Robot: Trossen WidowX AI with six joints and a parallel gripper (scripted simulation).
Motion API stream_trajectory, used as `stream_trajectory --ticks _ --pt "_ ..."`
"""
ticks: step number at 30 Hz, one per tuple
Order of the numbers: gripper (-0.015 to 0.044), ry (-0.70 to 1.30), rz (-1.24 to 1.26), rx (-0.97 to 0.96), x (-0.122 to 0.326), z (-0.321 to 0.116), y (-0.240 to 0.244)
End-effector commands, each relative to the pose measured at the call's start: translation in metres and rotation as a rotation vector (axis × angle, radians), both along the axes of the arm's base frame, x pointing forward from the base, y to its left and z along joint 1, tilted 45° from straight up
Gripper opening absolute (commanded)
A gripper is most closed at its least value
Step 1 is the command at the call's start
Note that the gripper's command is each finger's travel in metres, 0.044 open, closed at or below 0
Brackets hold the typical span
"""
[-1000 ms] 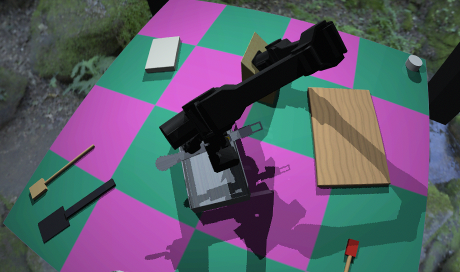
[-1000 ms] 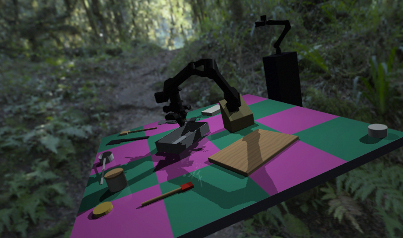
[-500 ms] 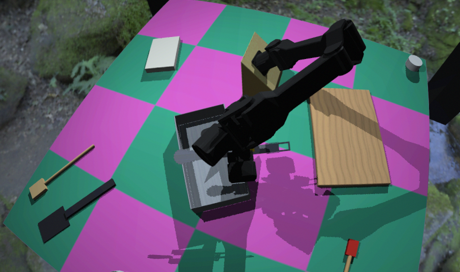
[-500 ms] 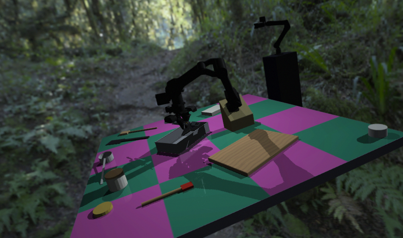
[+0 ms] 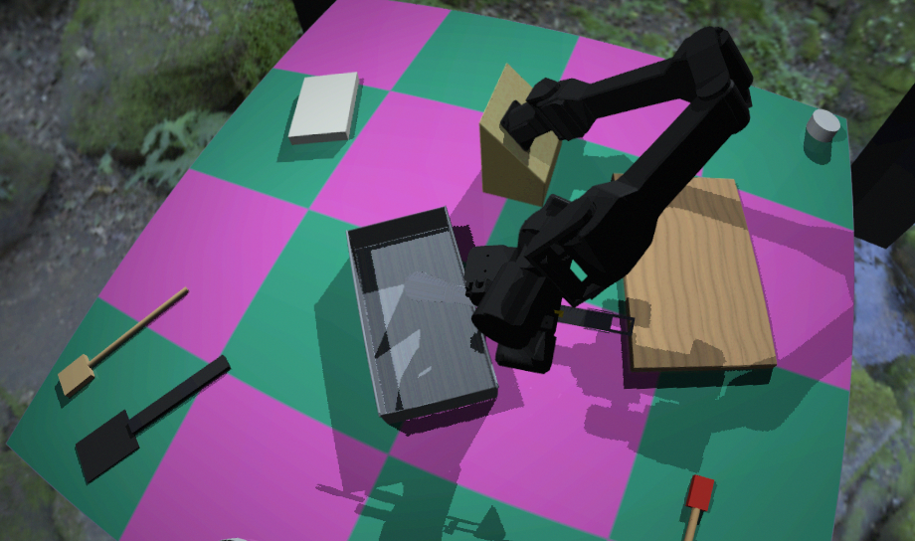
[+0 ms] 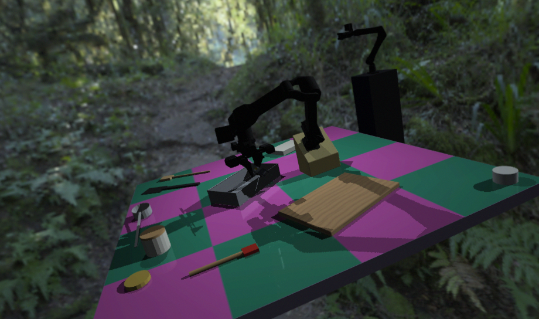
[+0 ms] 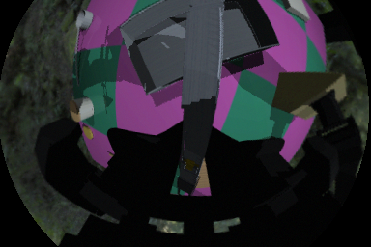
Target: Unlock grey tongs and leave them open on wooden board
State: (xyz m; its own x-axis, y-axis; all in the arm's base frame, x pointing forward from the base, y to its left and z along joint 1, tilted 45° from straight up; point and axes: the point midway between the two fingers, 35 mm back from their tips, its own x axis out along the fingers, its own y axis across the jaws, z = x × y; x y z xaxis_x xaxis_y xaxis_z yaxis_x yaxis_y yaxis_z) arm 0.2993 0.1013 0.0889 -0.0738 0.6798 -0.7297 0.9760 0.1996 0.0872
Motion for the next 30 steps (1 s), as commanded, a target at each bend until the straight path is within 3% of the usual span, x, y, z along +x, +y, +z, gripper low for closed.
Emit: stream_trajectory --ticks 1,19,30 --pt "-0.015 0.052 -0.059 0.0 -0.007 0.014 0.011" --pt "-0.015 0.265 -0.273 -0.001 -0.041 0.056 0.049" --pt "-0.015 0.017 -0.005 0.01 -0.052 0.064 0.061"
